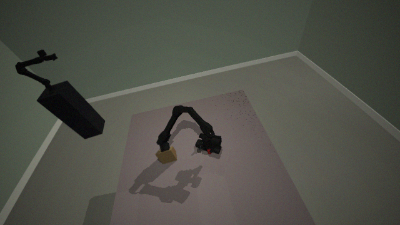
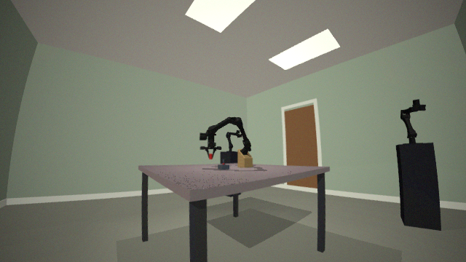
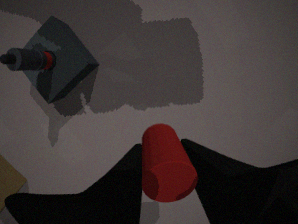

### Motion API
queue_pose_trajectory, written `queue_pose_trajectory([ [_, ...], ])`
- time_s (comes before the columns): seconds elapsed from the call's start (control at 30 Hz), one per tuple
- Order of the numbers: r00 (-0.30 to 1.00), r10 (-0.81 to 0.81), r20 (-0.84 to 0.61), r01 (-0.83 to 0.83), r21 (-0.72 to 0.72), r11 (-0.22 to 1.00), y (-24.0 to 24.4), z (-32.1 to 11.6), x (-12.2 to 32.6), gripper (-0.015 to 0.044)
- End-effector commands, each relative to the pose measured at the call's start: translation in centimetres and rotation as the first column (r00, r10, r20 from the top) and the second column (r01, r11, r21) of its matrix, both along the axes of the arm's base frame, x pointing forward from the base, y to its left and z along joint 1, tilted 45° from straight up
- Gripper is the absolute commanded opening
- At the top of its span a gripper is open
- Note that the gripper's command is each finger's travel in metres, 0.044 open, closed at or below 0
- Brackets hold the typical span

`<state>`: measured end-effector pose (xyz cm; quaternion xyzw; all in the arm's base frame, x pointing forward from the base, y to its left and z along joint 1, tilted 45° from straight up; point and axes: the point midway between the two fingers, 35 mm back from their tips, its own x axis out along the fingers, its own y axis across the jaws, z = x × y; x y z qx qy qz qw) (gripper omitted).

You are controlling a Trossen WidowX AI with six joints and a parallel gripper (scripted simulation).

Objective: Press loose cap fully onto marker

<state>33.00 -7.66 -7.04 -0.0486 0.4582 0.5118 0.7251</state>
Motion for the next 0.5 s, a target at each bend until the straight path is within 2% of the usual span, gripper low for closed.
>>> queue_pose_trajectory([
  [0.0, 1.0, -0.004, -0.002, 0.004, 0.003, 1.0, 0.6, 1.2, -0.2, 0.0],
  [0.47, 1.0, -0.004, -0.003, 0.004, 0.004, 1.0, 2.7, 5.0, -1.0, 0.0],
])
